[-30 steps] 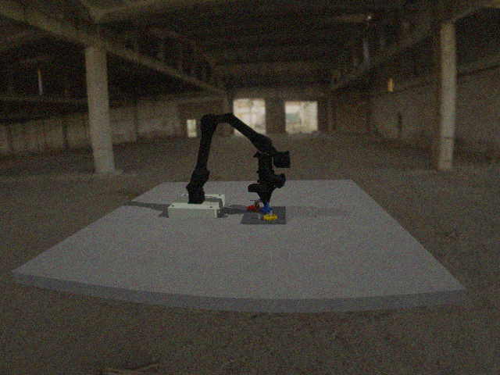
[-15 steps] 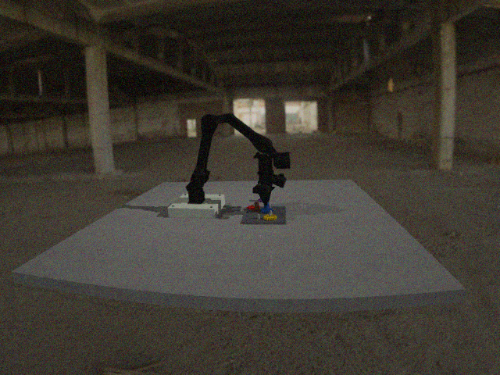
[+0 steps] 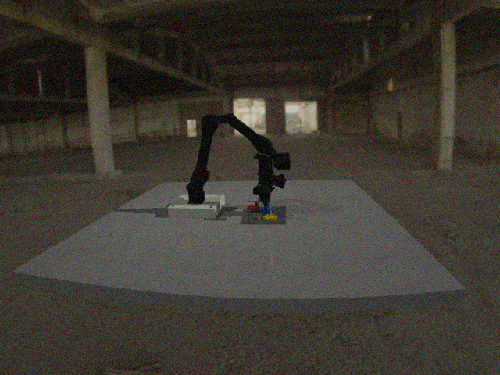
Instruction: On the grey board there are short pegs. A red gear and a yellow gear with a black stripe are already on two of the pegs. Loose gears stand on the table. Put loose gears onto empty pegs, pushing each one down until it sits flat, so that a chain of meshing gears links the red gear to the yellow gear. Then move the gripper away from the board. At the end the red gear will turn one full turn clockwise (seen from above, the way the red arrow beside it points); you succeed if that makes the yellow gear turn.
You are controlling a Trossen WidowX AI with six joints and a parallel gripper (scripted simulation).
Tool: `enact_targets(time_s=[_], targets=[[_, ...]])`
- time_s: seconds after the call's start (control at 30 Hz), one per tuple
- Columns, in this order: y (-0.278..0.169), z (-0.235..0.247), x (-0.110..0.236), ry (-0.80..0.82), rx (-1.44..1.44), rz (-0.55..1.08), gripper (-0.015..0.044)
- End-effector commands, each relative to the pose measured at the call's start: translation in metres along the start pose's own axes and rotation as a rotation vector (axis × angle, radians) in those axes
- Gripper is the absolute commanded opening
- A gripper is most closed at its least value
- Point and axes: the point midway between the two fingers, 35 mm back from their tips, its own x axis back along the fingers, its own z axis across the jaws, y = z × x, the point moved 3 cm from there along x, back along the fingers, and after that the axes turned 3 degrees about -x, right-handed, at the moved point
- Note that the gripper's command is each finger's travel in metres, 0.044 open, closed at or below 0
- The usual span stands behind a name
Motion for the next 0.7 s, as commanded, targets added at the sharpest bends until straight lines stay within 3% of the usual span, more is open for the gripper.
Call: enact_targets(time_s=[0.0, 0.17, 0.47, 0.67], targets=[[0.0, 0.0, 0.001, 0.0, -0.044, -0.001, 0.0131], [0.0, 0.0, 0.007, 0.001, -0.1, -0.001, 0.014], [-0.001, 0.0, 0.049, 0.001, -0.127, -0.001, 0.014], [-0.015, 0.066, 0.041, 0.009, -0.218, 0.001, 0.0298]])
